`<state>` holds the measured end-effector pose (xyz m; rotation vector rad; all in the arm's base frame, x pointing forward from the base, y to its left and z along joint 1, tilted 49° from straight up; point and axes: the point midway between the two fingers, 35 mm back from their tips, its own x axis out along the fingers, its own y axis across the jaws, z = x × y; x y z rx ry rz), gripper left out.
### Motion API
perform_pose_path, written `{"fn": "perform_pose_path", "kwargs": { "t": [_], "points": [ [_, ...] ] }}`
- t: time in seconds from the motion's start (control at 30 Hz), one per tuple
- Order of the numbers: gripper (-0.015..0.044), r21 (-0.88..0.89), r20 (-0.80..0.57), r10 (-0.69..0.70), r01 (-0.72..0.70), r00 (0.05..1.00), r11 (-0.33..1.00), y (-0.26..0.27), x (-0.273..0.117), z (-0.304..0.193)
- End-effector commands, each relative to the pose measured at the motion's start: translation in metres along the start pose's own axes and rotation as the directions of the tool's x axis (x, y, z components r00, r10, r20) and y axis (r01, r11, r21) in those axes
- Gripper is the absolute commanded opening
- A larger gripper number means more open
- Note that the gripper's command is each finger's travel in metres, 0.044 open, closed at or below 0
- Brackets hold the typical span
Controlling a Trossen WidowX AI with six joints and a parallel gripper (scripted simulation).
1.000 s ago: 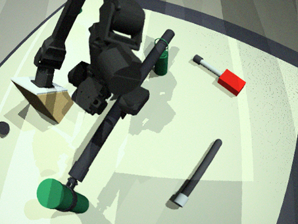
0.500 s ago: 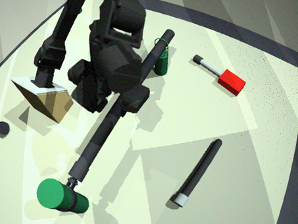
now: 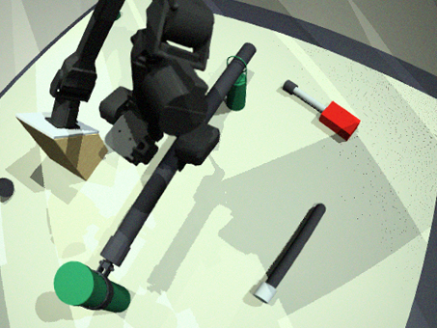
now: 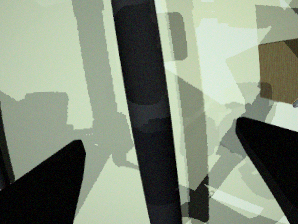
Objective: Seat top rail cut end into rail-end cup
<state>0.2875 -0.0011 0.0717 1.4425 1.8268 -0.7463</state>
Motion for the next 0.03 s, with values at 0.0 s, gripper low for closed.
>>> {"fn": "perform_pose_path", "kwargs": {
  "t": [0.0],
  "points": [
    [0.044,-0.003,0.003,-0.003,0.003,1.0,1.0,-0.0002,-0.0005,0.0002]
  ]
}}
